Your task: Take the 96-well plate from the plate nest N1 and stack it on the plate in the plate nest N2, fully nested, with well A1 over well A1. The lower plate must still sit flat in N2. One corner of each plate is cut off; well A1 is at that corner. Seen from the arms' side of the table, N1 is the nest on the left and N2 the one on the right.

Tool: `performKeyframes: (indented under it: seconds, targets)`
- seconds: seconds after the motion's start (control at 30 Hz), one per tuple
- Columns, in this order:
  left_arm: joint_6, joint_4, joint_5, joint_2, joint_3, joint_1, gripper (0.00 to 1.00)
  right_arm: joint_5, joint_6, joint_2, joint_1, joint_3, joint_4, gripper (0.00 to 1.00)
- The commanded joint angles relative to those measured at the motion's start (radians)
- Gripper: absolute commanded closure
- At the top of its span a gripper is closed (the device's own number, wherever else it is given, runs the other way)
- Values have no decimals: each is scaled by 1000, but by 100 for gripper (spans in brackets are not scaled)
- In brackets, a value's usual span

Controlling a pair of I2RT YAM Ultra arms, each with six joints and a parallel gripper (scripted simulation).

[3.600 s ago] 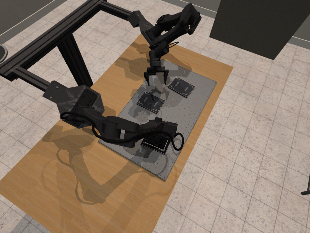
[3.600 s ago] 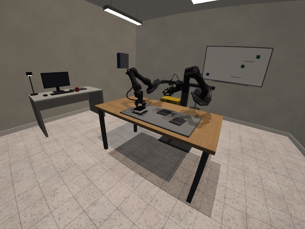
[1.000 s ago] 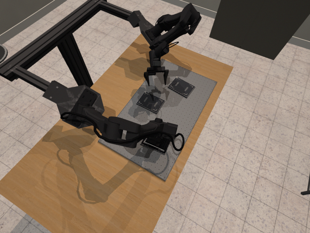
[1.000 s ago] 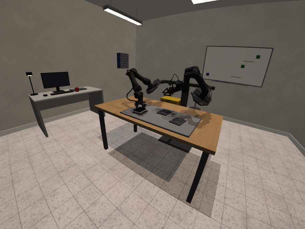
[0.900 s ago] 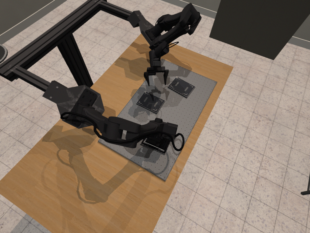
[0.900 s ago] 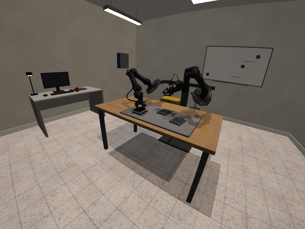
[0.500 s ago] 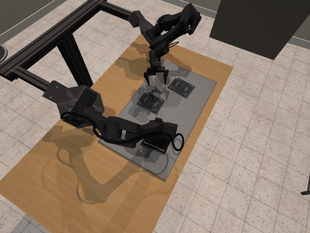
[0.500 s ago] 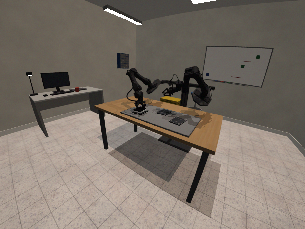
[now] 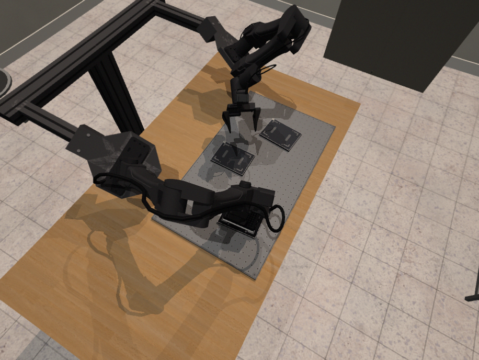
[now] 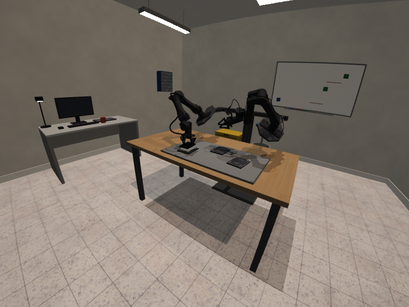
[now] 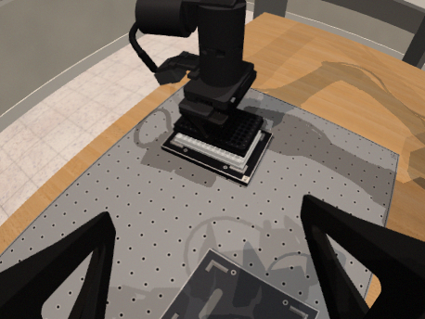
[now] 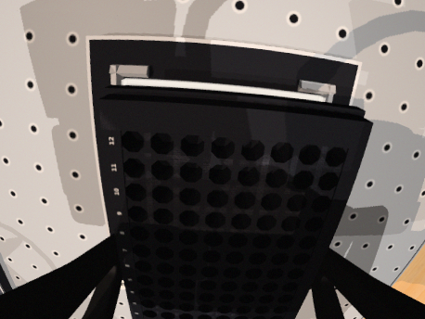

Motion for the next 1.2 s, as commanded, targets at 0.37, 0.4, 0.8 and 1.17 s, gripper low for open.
performKeyframes:
  seconds: [0.37,0.4,0.8,1.17]
  targets:
    - [10,18,22,18,-14,-5,0,14,14,-39,34,-32,53,20]
    - [10,18,22,18,-14,-5,0,14,13,-42,36,-39,55,20]
    - [10,18,22,18,-14,-5,0,-9,-4,-14,28,-7,54,20]
    - [10,18,22,18,-14,-5,0,-25,-46,33,-5,-7,125,20]
